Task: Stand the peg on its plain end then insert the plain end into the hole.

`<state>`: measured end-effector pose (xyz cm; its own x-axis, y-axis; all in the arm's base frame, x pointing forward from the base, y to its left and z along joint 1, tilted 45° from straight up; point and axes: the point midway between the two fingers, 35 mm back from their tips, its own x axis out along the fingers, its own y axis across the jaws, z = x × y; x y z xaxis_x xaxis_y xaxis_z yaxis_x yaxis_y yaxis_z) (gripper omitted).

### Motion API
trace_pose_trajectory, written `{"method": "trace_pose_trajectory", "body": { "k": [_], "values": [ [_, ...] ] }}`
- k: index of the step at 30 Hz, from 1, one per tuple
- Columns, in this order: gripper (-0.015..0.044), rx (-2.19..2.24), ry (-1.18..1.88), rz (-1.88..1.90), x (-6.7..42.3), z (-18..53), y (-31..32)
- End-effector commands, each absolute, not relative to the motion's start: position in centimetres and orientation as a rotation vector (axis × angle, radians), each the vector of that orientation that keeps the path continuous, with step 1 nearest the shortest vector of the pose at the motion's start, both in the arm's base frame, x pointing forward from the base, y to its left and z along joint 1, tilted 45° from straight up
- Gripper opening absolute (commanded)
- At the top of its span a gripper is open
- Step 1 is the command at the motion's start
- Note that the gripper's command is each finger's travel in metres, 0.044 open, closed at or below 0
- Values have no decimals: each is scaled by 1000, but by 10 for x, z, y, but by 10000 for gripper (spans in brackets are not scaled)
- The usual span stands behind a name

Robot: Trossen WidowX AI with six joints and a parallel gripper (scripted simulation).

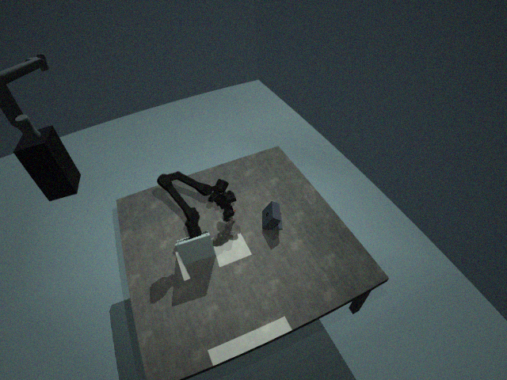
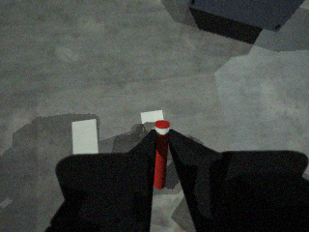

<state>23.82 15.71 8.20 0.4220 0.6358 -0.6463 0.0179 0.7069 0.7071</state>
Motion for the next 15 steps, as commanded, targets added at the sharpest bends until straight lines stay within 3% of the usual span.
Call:
{"method": "trace_pose_trajectory", "body": {
  "k": [1, 15],
  "values": [
    [49, 715, 1051, 413, 235, 81, 156],
    [49, 732, 937, 364, 227, 85, 152]
  ]
}}
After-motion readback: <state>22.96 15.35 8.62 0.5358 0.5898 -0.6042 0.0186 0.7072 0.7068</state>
